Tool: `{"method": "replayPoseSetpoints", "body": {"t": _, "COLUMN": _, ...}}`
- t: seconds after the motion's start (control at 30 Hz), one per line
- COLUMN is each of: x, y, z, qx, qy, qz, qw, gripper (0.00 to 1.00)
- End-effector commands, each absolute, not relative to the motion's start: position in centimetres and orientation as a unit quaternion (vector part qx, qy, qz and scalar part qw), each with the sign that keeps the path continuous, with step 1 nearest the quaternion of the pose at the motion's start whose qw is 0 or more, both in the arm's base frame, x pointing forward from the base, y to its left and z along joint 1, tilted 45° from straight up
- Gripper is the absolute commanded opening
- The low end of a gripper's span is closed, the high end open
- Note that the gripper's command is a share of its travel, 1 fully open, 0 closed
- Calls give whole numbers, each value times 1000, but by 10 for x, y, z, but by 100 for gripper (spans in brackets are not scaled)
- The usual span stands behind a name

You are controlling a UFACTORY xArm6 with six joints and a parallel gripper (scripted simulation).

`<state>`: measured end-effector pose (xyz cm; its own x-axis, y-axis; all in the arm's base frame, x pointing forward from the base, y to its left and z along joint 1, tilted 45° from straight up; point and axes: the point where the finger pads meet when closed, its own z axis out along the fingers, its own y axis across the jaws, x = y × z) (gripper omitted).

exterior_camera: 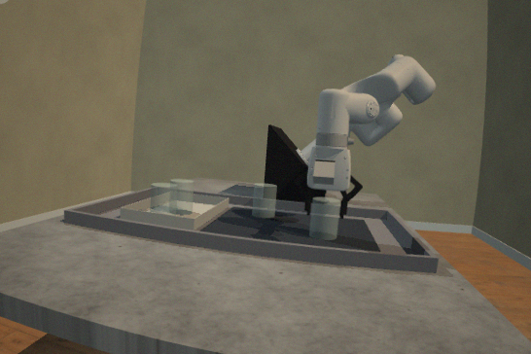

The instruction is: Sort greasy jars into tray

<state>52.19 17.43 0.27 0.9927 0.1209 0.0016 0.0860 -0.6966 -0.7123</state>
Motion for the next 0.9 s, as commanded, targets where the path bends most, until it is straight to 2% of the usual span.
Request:
{"method": "replayPoseSetpoints", "body": {"t": 0.0, "x": 523, "y": 173, "z": 4, "qx": -921, "qy": -56, "qz": 21, "qw": 385, "gripper": 84}}
{"method": "replayPoseSetpoints", "body": {"t": 0.83, "x": 523, "y": 173, "z": 4, "qx": -921, "qy": -56, "qz": 21, "qw": 385, "gripper": 81}}
{"method": "replayPoseSetpoints", "body": {"t": 0.87, "x": 523, "y": 173, "z": 4, "qx": -921, "qy": -56, "qz": 21, "qw": 385, "gripper": 78}}
